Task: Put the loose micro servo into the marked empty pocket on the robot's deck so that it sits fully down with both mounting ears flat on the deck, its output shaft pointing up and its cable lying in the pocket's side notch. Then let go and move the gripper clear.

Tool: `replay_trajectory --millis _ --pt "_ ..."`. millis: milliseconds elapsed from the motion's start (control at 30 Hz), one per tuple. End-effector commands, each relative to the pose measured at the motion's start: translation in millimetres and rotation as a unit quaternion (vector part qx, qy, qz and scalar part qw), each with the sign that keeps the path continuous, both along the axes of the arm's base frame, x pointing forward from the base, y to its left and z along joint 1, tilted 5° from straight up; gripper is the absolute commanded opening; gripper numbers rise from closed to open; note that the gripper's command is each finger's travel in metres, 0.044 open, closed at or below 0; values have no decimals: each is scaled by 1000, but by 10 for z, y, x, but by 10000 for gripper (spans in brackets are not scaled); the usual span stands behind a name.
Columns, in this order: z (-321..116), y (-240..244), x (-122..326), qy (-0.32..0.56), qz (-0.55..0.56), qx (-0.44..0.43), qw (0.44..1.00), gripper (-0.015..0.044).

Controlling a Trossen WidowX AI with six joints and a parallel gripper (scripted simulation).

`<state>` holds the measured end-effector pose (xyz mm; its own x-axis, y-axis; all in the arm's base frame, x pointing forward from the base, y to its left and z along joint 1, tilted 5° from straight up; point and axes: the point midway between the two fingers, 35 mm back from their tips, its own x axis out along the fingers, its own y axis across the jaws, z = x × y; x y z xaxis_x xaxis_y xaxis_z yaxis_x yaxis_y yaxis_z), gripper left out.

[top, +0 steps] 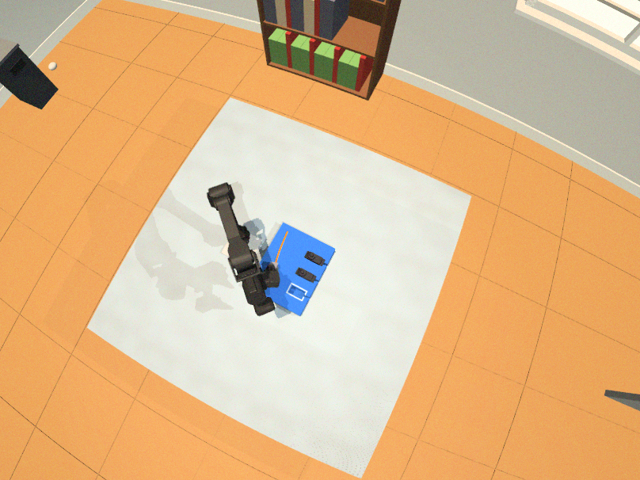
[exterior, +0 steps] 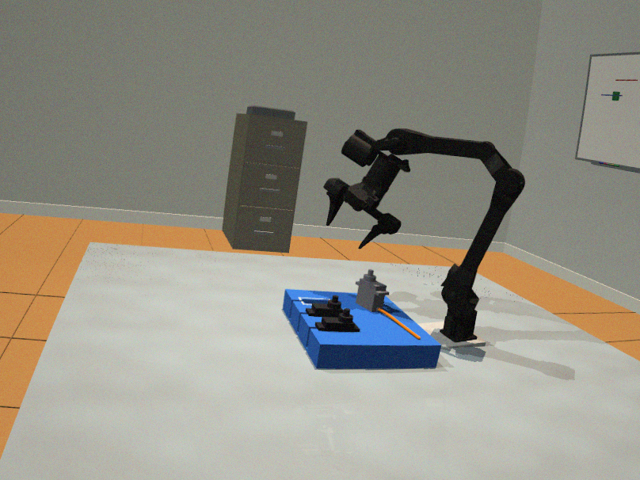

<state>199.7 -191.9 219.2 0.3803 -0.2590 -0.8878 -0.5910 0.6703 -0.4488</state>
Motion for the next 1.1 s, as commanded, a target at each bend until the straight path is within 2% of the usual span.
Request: replay_trajectory --millis 0,433,900,1067 --pt "-59 159 -5 30 59 -3 998 440" --pt "-221 650 -41 112 253 -3 961 440" --pt "-339 1130 -194 185 457 -1 870 440" --pt "-348 1179 -215 191 477 -1 858 440"
